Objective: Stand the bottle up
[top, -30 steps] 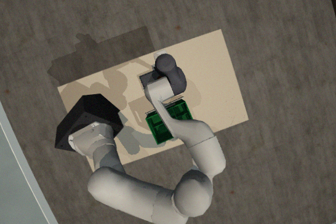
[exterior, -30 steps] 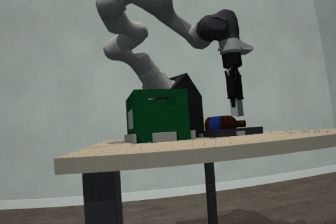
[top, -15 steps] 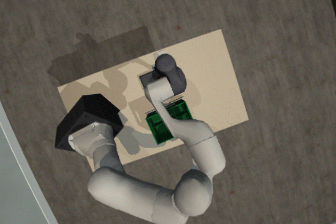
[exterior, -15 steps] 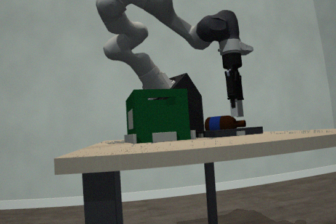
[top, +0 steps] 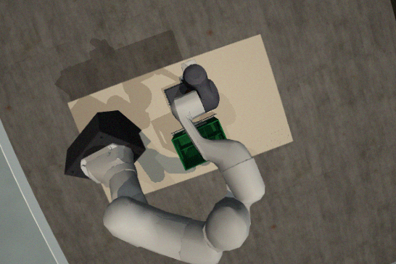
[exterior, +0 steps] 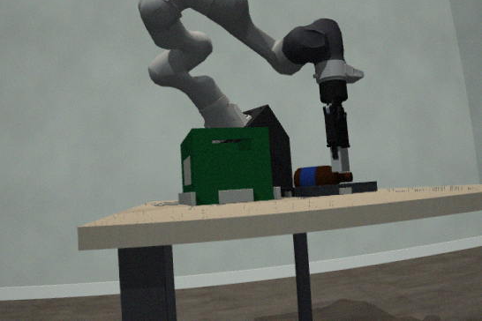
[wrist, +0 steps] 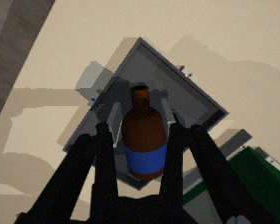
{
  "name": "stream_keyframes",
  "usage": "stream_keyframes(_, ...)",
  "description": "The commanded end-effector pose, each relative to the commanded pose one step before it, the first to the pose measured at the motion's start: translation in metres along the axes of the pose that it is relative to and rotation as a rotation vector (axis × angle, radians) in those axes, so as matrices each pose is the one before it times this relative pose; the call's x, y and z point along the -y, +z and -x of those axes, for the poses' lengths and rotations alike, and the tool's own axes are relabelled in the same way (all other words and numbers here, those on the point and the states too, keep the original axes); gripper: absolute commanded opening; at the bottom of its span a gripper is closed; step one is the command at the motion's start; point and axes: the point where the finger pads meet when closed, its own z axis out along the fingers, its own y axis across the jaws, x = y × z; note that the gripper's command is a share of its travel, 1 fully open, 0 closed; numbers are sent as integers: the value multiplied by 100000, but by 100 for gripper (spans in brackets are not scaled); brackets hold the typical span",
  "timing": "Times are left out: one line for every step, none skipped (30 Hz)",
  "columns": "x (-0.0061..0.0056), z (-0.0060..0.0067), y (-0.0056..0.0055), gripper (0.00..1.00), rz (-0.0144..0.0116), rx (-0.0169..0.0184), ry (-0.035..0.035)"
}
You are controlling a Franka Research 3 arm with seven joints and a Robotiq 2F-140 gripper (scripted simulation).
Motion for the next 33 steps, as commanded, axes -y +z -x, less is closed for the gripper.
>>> stream_keyframes(-55,-170,497,38,-134,-470,109)
stream_keyframes(0,-1,132,38,0,0,1)
stream_keyframes(0,0,132,38,0,0,0)
stream_keyframes(0,0,132,38,0,0,0)
stream_keyframes(0,0,131,38,0,0,0)
stream_keyframes(0,0,130,38,0,0,0)
stream_keyframes(0,0,128,38,0,0,0)
stream_keyframes(0,0,126,38,0,0,-1)
stream_keyframes(0,0,122,38,0,0,0)
stream_keyframes(0,0,119,38,0,0,0)
stream_keyframes(0,0,115,38,0,0,0)
stream_keyframes(0,0,0,38,0,0,0)
stream_keyframes(0,0,0,38,0,0,0)
stream_keyframes(0,0,111,38,0,0,-1)
stream_keyframes(0,0,106,38,0,0,0)
stream_keyframes(0,0,100,38,0,0,0)
stream_keyframes(0,0,95,38,0,0,0)
stream_keyframes(0,0,89,38,0,0,0)
stream_keyframes(0,0,83,38,0,0,0)
stream_keyframes(0,0,76,38,0,0,0)
stream_keyframes(0,0,70,38,0,0,0)
stream_keyframes(0,0,63,38,0,0,0)
stream_keyframes(0,0,56,38,0,0,0)
stream_keyframes(0,0,50,38,0,0,0)
stream_keyframes(0,0,43,38,0,0,0)
stream_keyframes(0,0,37,38,0,0,0)
stream_keyframes(0,0,31,38,0,0,0)
stream_keyframes(0,0,25,38,0,0,0)
stream_keyframes(0,0,0,38,0,0,0)
stream_keyframes(0,0,0,38,0,0,0)
stream_keyframes(0,0,19,38,0,0,0)
stream_keyframes(0,0,14,38,0,0,0)
stream_keyframes(0,0,10,38,0,0,0)
